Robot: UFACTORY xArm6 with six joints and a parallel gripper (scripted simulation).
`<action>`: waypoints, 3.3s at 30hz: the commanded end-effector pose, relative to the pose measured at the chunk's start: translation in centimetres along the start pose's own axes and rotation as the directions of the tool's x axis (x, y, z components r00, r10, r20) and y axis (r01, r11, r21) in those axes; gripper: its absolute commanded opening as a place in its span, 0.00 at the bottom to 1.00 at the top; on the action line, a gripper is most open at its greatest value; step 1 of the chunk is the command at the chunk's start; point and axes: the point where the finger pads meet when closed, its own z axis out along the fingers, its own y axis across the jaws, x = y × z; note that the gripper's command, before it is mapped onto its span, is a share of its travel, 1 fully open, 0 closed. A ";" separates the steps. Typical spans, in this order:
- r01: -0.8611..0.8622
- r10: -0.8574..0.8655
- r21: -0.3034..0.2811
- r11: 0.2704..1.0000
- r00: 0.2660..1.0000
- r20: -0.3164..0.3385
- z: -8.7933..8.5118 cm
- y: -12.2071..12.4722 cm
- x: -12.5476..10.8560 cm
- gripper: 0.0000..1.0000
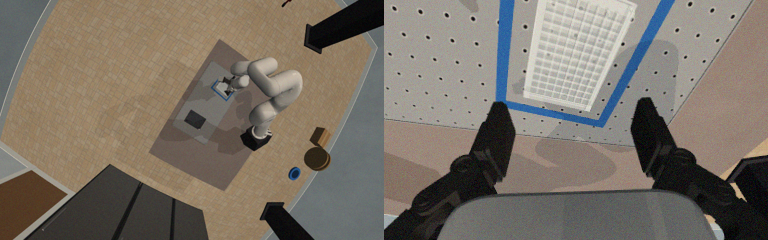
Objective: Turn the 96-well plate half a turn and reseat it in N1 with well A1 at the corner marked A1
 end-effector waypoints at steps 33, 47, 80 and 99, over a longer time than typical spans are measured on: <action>0.901 -0.901 0.017 0.434 0.434 0.018 0.0 0.0 0.1 1.00; 0.961 -0.962 0.020 0.274 0.274 0.014 0.5 0.0 0.1 1.00; 0.772 -0.772 0.023 -0.635 -0.635 -0.008 1.0 0.0 0.0 1.00; 0.310 -0.311 0.015 -0.950 -0.950 -0.020 0.9 0.0 0.0 1.00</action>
